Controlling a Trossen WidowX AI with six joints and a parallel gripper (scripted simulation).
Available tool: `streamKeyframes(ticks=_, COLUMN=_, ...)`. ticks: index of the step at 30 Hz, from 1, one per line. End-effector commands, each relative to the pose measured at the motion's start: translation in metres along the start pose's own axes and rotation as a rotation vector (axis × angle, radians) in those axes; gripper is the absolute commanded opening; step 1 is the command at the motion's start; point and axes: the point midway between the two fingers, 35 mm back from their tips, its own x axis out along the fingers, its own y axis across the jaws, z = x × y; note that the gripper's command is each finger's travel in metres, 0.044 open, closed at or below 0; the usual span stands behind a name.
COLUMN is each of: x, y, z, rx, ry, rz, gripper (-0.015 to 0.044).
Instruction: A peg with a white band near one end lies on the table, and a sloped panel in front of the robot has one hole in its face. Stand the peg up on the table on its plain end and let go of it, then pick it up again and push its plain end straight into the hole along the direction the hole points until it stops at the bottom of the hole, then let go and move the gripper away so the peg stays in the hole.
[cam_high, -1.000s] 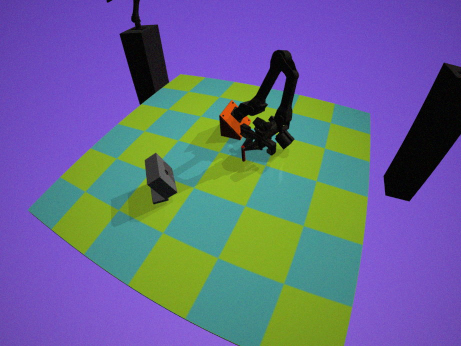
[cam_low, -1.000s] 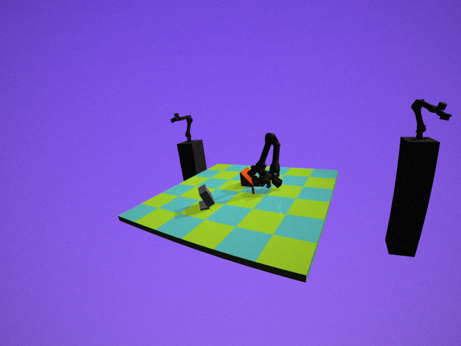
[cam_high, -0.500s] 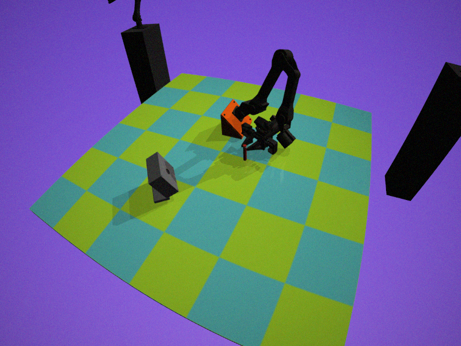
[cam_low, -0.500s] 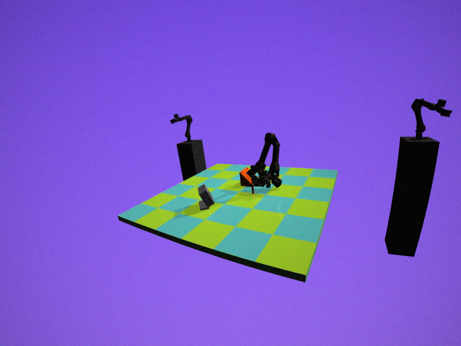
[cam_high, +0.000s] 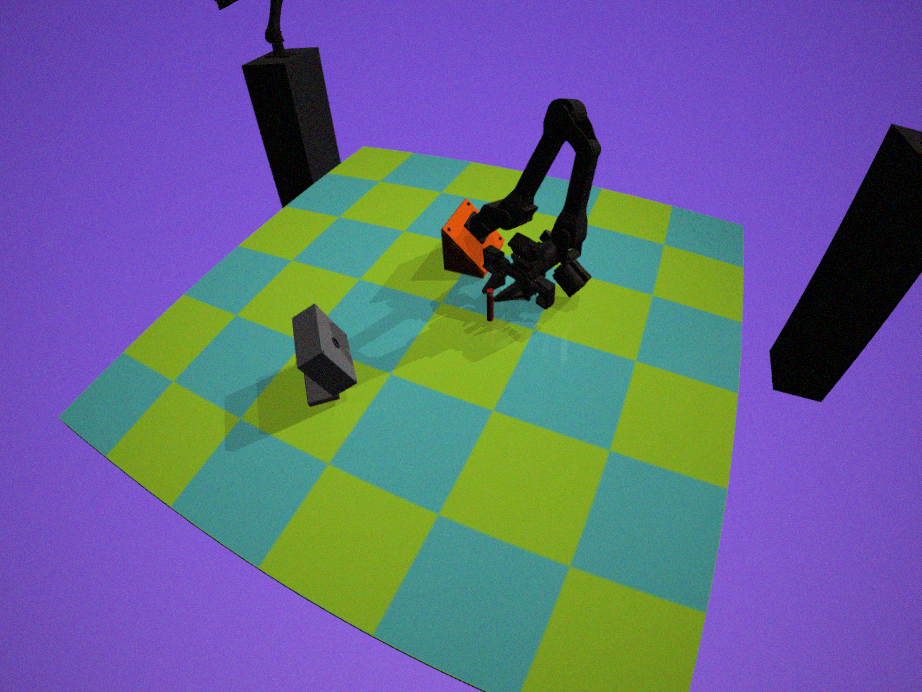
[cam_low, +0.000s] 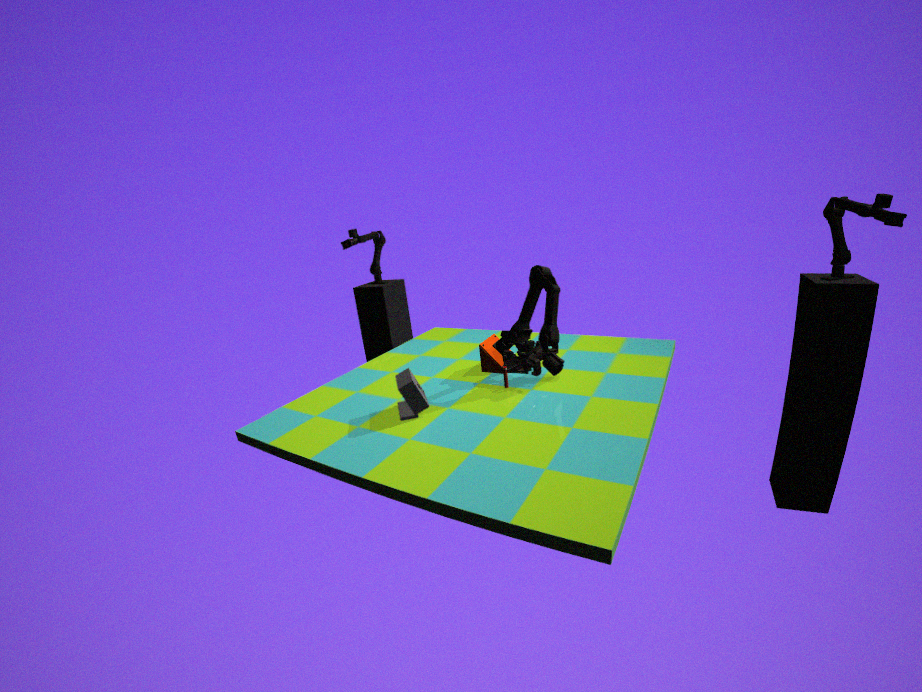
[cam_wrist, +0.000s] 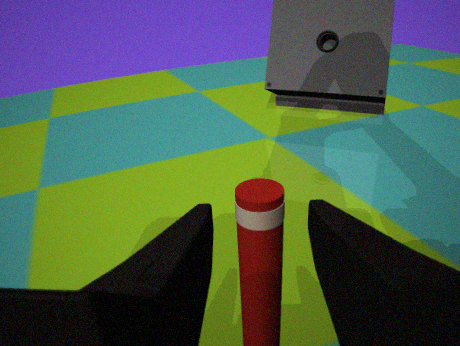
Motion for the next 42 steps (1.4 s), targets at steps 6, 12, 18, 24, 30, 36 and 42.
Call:
streamKeyframes(ticks=6, x=0.000, y=0.000, z=0.000, rx=-0.002, ry=0.000, rz=-0.001, gripper=0.0340)
streamKeyframes(ticks=12, x=0.000, y=0.000, z=0.000, rx=-0.002, ry=0.000, rz=-0.001, gripper=0.0440)
streamKeyframes(ticks=18, x=0.005, y=0.000, z=0.008, rx=0.006, ry=0.013, rz=-0.046, gripper=0.0440)
streamKeyframes(ticks=24, x=0.017, y=0.001, z=0.048, rx=0.041, ry=0.072, rz=-0.149, gripper=0.0440)
streamKeyframes(ticks=30, x=0.016, y=0.003, z=0.097, rx=0.059, ry=0.093, rz=-0.128, gripper=0.0440)
streamKeyframes(ticks=36, x=-0.002, y=0.003, z=0.147, rx=0.021, ry=0.031, rz=-0.032, gripper=0.0440)
streamKeyframes(ticks=42, x=-0.011, y=0.003, z=0.161, rx=-0.007, ry=-0.004, rz=0.001, gripper=0.0440)
